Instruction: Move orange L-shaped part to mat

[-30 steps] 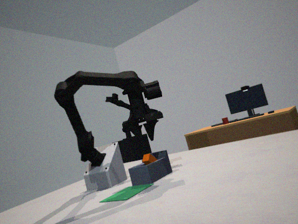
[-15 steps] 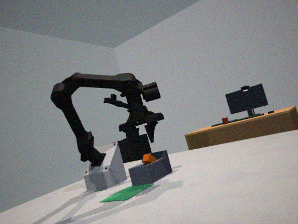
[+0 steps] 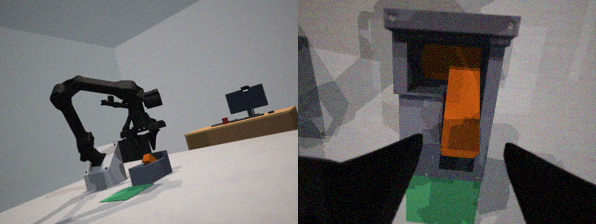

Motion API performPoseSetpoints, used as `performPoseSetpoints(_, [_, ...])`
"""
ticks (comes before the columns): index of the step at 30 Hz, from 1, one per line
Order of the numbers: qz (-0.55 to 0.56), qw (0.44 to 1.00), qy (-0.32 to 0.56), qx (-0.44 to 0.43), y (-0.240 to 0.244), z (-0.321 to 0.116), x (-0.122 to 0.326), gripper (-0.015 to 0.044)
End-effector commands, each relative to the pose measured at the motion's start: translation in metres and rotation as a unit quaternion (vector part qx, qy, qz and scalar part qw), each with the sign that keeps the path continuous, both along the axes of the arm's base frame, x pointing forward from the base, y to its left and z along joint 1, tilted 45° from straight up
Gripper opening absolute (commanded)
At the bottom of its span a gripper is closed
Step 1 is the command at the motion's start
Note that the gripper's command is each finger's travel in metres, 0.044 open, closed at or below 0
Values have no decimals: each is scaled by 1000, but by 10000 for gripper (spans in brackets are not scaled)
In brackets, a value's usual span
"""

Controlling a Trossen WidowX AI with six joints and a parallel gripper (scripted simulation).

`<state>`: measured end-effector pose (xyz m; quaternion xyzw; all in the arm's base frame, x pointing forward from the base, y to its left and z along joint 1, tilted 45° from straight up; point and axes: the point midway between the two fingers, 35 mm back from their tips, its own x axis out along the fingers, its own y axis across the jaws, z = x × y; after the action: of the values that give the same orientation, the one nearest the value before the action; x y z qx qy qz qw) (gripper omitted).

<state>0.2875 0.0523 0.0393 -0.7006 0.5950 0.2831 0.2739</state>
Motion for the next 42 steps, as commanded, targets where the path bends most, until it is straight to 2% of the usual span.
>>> performPoseSetpoints(1, [1, 1000, 1, -3, -6, -6, 1, 280])
performPoseSetpoints(24, [1, 1000, 1, -5, -29, -28, 4, 280])
performPoseSetpoints(30, [-1, 1000, -1, -1, -26, -25, 4, 122])
performPoseSetpoints(39, [-1, 1000, -1, -1, -26, -25, 4, 62])
performPoseSetpoints(42, [-1, 1000, -1, -1, -26, -25, 4, 0])
